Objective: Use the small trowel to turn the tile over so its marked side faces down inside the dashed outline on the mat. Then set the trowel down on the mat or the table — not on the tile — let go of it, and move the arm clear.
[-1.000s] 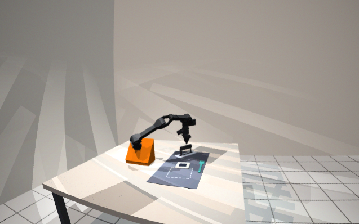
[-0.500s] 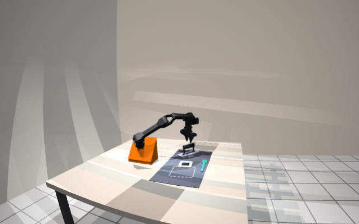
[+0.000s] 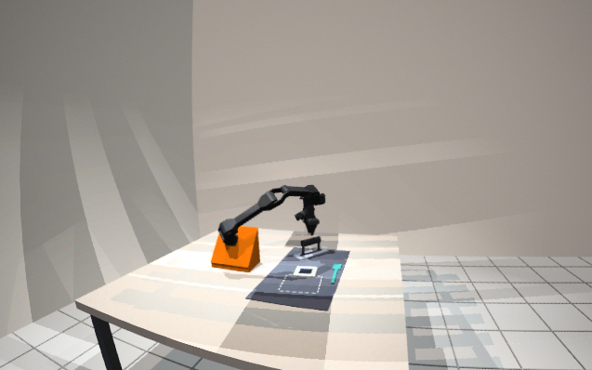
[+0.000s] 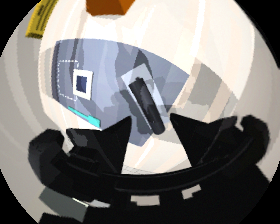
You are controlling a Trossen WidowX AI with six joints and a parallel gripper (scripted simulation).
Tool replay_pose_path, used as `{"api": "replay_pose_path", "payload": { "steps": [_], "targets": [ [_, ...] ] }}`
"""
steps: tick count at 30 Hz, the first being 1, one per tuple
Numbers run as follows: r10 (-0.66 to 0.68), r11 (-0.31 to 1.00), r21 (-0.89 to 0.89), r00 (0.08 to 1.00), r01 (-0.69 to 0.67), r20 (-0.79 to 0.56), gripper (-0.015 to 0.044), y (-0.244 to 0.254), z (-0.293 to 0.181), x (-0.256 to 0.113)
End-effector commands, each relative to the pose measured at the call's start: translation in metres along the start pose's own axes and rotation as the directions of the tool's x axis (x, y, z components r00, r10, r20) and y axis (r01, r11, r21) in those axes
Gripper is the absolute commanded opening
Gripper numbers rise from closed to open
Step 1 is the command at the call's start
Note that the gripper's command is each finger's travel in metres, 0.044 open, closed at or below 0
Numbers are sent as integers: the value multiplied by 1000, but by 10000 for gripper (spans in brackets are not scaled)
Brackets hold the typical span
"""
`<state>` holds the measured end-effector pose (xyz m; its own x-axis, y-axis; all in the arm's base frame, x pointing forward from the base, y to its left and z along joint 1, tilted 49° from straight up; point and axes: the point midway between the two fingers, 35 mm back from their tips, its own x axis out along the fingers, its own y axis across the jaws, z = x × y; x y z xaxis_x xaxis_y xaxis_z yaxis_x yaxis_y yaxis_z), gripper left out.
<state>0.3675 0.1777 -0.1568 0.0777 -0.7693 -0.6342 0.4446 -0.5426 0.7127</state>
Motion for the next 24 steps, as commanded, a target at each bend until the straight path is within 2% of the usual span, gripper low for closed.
{"api": "replay_pose_path", "payload": {
  "steps": [1,12,24],
  "targets": [
    [35,993,115,999,-33,-14,300,-2,1,3],
    [128,883,460,990,-88,-55,300,-8,4,10],
    [225,638,767,969,-65,-106,300,-13,9,17]
  ]
}}
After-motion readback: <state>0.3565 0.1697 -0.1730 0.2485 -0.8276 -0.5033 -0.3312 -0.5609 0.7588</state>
